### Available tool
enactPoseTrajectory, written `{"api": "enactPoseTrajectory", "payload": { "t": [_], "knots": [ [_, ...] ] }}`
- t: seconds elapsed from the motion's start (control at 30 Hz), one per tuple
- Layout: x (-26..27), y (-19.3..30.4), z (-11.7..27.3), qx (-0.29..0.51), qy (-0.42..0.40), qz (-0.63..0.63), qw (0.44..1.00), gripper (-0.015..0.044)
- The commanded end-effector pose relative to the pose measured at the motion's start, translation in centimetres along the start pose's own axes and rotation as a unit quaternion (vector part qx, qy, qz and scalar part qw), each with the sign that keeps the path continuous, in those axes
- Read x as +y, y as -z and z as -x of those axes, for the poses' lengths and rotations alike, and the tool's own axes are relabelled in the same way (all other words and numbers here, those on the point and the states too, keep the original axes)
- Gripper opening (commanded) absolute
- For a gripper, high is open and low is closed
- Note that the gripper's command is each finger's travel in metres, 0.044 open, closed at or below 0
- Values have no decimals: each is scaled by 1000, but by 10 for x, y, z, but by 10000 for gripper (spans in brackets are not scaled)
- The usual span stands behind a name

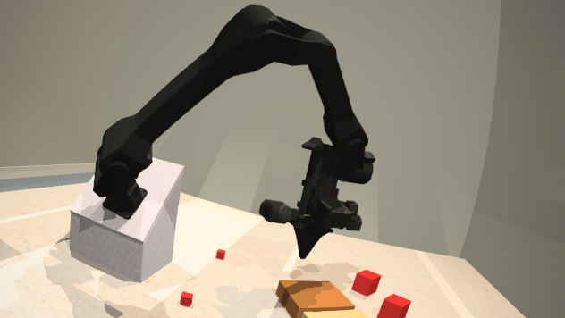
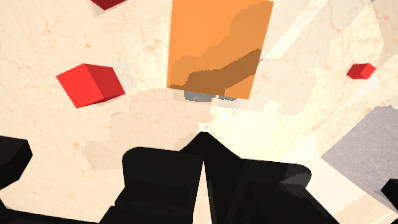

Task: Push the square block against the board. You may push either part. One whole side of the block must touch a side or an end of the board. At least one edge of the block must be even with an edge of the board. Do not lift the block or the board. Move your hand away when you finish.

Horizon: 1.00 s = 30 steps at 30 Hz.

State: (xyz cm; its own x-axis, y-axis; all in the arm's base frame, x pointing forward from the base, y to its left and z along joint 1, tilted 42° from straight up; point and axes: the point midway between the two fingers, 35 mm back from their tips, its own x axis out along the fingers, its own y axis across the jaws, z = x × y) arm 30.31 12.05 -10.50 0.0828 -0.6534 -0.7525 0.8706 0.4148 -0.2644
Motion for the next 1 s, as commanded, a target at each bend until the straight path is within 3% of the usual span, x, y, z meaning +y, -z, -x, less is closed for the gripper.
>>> {"api": "enactPoseTrajectory", "payload": {
  "t": [0.0,0.07,0.23,0.97],
  "knots": [
    [-3,-13,0,-2,2,-1,1000,0],
    [-2,-13,-3,-2,2,0,1000,0],
    [-2,-14,-55,-3,2,-1,1000,0],
    [0,-38,-55,-3,2,-1,1000,0]
  ]
}}
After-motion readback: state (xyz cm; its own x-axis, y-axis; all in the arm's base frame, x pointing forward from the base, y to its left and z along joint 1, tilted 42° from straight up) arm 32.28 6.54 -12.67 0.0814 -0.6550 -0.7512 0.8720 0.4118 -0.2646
